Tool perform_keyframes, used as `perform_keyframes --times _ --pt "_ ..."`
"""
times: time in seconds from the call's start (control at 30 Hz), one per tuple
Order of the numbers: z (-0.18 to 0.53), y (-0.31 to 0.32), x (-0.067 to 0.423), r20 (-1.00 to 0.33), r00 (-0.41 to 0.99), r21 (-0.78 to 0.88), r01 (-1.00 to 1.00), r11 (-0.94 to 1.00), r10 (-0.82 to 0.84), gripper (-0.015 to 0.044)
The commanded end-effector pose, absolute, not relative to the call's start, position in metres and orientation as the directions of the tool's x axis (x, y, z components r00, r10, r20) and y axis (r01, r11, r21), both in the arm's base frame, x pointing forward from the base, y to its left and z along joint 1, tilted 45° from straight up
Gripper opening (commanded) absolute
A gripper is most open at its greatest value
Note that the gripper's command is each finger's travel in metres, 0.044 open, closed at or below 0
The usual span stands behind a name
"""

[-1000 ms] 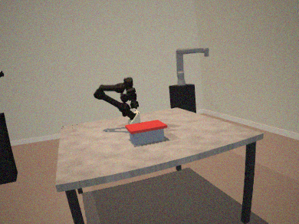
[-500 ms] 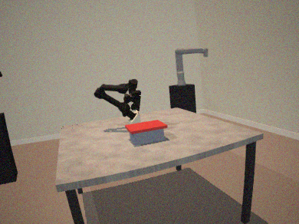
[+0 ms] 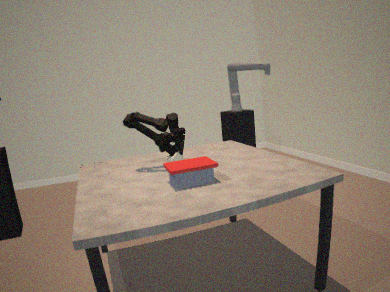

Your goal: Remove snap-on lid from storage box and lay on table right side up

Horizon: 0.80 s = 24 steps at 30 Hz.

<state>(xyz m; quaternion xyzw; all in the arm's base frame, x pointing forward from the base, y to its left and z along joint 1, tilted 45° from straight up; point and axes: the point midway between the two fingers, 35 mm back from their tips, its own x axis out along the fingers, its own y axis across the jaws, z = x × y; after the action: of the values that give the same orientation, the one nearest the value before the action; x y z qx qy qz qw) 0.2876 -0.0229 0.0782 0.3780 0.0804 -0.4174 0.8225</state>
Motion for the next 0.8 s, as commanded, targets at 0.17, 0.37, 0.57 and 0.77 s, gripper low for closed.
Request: perform_keyframes --times 0.17,0.37,0.57,0.77 --pt "0.070 -0.030 0.292 -0.452 0.638 0.550 0.749 0.368 -0.623 0.0235" --pt "0.066 -0.035 0.299 -0.455 0.637 0.549 0.751 0.367 -0.623 0.0235" --pt "0.062 -0.041 0.305 -0.456 0.636 0.550 0.751 0.365 -0.622 0.0235" --pt "0.057 -0.046 0.312 -0.456 0.637 0.550 0.751 0.365 -0.622 0.0235"
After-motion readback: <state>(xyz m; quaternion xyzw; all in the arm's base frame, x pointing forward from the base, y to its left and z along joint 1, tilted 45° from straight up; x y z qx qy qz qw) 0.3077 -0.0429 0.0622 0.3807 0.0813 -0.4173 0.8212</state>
